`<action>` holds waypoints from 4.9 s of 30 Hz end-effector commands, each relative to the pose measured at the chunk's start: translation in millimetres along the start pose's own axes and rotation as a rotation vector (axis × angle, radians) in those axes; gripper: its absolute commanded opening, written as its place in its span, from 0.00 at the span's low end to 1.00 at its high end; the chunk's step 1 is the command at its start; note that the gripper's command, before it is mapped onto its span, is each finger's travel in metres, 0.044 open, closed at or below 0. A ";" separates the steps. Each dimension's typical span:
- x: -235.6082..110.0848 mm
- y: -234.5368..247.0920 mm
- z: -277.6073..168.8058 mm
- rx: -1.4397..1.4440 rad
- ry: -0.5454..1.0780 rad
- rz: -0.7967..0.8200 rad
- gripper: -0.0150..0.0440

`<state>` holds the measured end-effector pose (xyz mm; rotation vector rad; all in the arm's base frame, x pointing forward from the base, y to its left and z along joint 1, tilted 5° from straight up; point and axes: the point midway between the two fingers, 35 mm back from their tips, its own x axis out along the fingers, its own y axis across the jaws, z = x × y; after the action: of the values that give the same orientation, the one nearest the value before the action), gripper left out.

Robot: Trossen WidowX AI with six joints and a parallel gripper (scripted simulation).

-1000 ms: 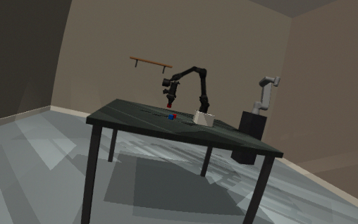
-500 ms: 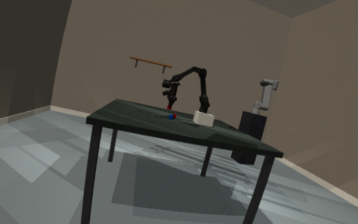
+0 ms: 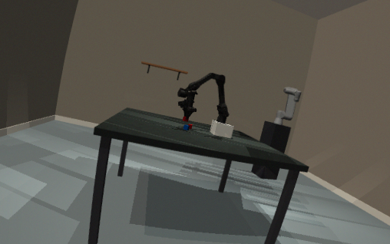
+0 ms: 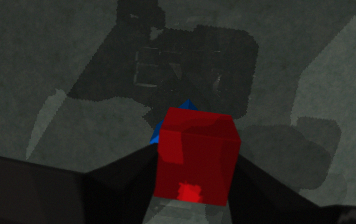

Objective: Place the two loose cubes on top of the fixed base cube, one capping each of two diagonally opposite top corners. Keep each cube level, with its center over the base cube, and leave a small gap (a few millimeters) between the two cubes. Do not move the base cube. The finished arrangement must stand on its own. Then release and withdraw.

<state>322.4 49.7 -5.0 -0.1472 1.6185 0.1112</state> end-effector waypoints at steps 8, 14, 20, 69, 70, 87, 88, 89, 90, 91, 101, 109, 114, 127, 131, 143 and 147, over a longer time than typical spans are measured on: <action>0.8 6.6 1.9 -0.042 -0.005 0.007 0.43; 5.1 6.5 1.9 -0.043 -0.005 0.007 0.43; 23.0 6.0 1.2 -0.046 -0.005 0.007 0.43; 11.3 5.1 0.7 -0.041 -0.003 0.002 0.60; 10.3 5.1 0.7 -0.041 -0.003 0.002 0.60; -2.0 5.0 0.7 -0.041 -0.004 0.002 0.60; 0.5 4.1 -1.4 -0.048 0.002 0.002 0.65; -0.6 1.8 -2.7 -0.069 0.002 0.002 0.69; -2.4 -2.0 -4.9 -0.103 0.002 0.002 0.70; -4.5 -6.6 -7.7 -0.144 0.002 0.002 0.70; -23.3 -48.0 -39.8 -0.557 0.001 0.001 0.70; -35.1 -74.7 -70.0 -0.888 0.002 0.000 0.70; -40.9 -87.8 -89.5 -1.087 0.003 0.000 0.70; -41.6 -89.5 -92.2 -1.114 0.003 0.000 0.70; -15.3 -90.2 -90.5 -1.114 0.003 0.000 0.70; 26.5 -89.5 -92.7 -1.114 0.004 0.001 0.70; 36.0 -89.5 -92.9 -1.114 0.004 0.001 0.70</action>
<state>247.3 -54.2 -24.9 -0.9884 1.3878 0.9981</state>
